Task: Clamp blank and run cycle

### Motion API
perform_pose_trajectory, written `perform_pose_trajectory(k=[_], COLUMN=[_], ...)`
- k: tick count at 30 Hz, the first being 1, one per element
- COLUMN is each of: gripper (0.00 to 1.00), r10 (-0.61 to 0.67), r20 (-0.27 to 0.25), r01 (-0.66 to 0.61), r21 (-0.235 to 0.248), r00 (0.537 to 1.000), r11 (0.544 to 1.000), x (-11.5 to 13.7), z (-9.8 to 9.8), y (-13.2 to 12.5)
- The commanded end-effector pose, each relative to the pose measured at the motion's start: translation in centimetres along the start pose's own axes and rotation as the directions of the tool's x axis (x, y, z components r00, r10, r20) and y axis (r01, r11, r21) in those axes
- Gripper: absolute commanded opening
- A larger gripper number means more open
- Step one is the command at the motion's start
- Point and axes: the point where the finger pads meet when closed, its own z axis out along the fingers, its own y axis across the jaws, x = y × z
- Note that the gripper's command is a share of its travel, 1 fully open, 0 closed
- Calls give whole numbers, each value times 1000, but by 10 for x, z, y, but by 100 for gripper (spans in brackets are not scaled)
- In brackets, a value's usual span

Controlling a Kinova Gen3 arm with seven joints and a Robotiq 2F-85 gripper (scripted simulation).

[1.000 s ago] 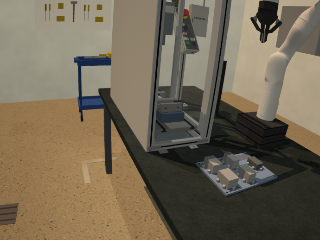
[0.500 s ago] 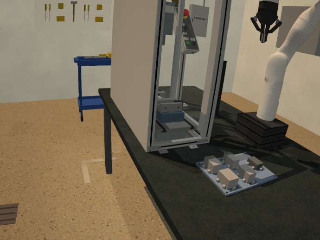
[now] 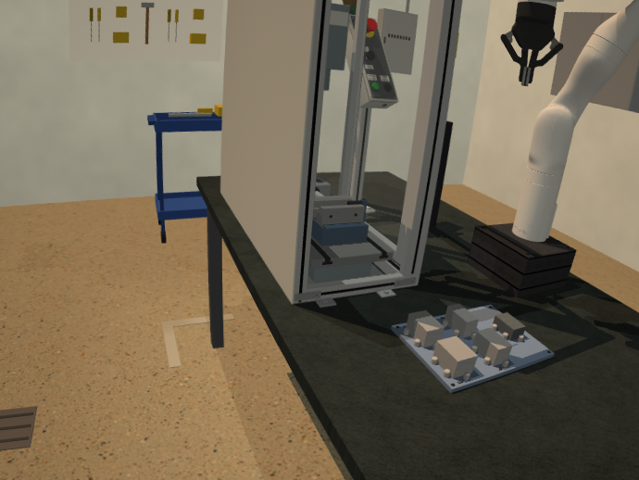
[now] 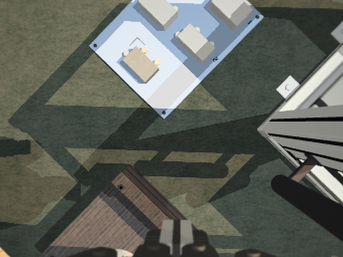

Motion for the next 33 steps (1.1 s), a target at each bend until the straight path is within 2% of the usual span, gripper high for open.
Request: perform_pose_trajectory(k=[1, 9, 14, 26, 31, 33], gripper=[10, 10, 10, 10, 10, 10], r10=[-52, -52, 124, 124, 283, 283], r20=[-5, -5, -139, -139, -273, -273], r01=[52, 52, -132, -132, -313, -313], r21=[-1, -1, -50, -50, -72, -72], r00=[999, 999, 982, 982, 919, 919], r11=[999, 999, 990, 990, 947, 947], x=[0, 0, -59, -59, -116, -116], z=[0, 0, -3, -3, -5, -5], y=[0, 0, 13, 13, 26, 26])
